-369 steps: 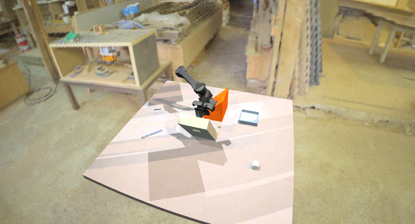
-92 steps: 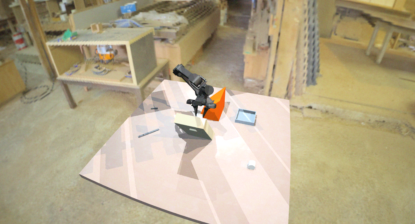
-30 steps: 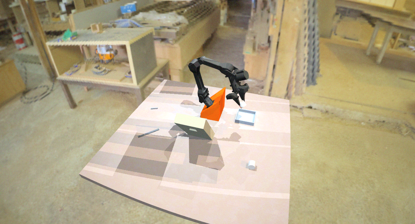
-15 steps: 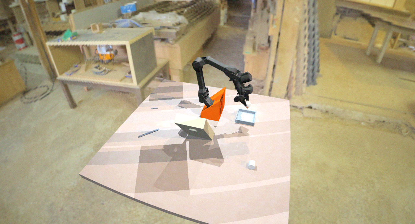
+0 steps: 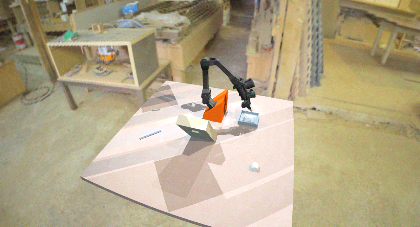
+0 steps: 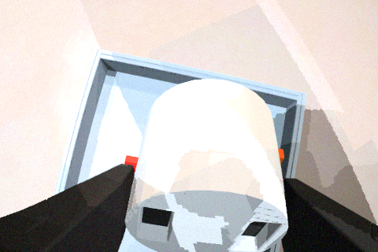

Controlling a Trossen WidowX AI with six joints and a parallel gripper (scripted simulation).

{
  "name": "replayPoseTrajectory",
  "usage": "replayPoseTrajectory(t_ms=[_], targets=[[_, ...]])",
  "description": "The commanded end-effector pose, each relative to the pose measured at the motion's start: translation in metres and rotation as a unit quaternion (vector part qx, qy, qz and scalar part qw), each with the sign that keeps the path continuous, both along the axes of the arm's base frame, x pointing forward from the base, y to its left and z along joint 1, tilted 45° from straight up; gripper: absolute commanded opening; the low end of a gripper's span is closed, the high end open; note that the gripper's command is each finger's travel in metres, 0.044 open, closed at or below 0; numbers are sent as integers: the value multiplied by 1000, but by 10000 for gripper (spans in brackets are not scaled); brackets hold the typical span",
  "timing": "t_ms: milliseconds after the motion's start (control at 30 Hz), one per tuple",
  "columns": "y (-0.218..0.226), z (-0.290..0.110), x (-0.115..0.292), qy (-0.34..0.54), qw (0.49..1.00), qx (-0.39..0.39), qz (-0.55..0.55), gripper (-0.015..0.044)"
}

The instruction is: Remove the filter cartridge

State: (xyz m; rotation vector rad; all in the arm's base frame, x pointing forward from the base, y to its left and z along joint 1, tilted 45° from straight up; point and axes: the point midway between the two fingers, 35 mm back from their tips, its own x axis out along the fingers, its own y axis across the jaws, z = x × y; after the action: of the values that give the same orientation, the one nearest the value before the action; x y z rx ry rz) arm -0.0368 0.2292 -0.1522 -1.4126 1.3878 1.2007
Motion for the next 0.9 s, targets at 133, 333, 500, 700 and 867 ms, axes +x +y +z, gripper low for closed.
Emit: replayPoseTrajectory(t_ms=[133, 333, 500, 700, 867], targets=[[-15, -9, -12, 21, 1000, -1, 22, 0], [-32, -31, -13, 22, 1000, -1, 22, 0], [-49, -48, -13, 22, 1000, -1, 22, 0], [-66, -61, -12, 22, 1000, -2, 22, 0], [-62, -58, -11, 20, 999, -4, 25, 105]])
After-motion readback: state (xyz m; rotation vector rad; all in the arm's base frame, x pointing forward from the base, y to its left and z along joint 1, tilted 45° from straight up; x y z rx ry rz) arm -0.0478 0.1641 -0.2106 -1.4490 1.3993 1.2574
